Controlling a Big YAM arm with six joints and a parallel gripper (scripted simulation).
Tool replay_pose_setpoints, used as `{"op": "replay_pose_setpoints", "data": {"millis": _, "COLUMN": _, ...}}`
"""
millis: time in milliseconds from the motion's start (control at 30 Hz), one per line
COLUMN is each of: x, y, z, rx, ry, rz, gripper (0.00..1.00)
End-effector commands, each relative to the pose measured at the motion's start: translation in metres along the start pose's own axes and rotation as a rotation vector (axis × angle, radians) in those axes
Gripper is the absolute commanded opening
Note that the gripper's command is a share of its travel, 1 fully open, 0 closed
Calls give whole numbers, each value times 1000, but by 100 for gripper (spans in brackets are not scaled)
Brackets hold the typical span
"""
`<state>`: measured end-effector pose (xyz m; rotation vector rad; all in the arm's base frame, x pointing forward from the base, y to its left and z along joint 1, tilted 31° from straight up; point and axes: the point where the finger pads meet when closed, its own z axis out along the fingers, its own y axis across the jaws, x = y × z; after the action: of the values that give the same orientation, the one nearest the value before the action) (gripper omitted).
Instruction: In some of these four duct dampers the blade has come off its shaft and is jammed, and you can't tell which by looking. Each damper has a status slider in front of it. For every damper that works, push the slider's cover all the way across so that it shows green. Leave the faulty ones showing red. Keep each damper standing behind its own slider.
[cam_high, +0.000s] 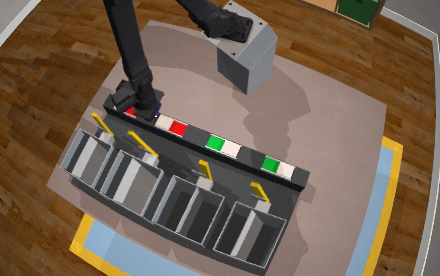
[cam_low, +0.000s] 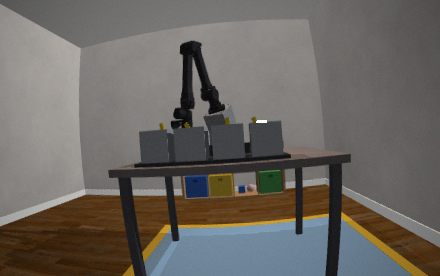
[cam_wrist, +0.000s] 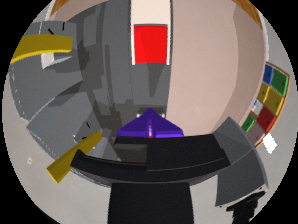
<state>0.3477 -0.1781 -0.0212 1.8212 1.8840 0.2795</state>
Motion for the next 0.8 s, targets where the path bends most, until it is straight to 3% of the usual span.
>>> {"op": "replay_pose_setpoints", "data": {"millis": 0, "x": 2, "y": 1, "z": 5, "rx": 3, "ry": 2, "rz": 4, "gripper": 0}}
{"op": "replay_pose_setpoints", "data": {"millis": 767, "x": 5, "y": -3, "z": 5, "rx": 8, "ry": 5, "rz": 5, "gripper": 0}}
